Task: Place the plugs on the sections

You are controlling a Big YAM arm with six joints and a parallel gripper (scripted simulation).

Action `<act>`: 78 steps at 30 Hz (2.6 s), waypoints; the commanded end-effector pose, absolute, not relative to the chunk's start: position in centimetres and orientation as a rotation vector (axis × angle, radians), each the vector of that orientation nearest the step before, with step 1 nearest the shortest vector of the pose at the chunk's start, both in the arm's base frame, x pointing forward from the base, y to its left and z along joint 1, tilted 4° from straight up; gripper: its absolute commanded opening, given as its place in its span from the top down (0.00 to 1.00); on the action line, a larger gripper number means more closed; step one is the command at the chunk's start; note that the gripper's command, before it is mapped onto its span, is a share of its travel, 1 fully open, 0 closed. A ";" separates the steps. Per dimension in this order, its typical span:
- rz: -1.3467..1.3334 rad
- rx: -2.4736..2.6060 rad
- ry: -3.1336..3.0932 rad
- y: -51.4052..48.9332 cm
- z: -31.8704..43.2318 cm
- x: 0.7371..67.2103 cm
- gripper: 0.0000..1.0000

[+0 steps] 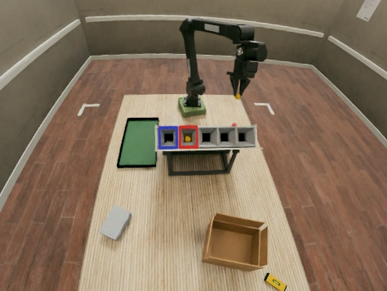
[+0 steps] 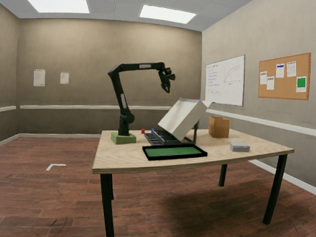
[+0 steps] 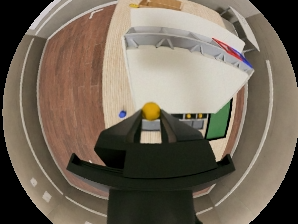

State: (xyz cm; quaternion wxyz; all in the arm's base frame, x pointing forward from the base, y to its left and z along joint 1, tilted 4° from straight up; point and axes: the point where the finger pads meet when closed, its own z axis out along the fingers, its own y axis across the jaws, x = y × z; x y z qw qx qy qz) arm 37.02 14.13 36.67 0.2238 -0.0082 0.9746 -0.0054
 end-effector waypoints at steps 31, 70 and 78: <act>0.033 -0.009 2.620 15.0 40.5 53.7 1.00; 0.024 -0.014 2.652 15.0 40.5 54.3 1.00; 0.029 -0.011 2.633 15.0 40.6 54.3 1.00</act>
